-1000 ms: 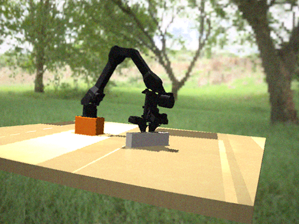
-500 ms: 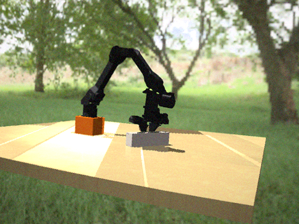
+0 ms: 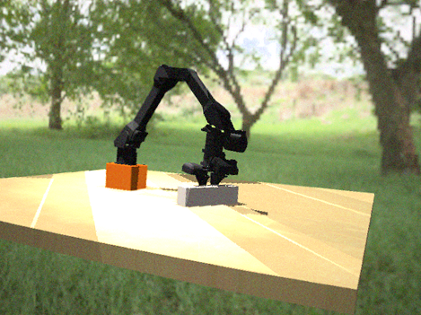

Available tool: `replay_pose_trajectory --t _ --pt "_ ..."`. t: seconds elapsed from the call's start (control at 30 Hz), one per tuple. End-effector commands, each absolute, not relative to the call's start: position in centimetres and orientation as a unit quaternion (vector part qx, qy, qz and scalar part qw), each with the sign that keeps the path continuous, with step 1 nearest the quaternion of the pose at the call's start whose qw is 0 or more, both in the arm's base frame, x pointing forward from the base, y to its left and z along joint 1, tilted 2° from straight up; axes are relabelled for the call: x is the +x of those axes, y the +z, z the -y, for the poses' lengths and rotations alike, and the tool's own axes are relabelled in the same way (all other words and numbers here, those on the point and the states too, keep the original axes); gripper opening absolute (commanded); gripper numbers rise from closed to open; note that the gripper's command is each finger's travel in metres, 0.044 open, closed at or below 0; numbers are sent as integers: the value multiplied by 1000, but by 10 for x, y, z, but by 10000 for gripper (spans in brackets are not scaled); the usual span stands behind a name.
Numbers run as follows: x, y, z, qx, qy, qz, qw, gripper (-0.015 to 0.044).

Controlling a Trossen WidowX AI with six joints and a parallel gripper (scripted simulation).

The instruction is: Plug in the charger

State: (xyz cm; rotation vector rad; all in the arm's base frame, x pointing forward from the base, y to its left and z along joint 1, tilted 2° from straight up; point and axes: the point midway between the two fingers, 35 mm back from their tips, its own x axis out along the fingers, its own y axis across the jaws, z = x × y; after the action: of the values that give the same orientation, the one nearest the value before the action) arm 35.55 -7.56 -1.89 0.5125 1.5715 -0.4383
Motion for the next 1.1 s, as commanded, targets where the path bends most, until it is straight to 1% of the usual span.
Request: replay_pose_trajectory --t 0.0,1.07 --pt "366 -18 81 225 -194 -681 669 0" --pt "362 -17 78 225 -194 -681 669 0"
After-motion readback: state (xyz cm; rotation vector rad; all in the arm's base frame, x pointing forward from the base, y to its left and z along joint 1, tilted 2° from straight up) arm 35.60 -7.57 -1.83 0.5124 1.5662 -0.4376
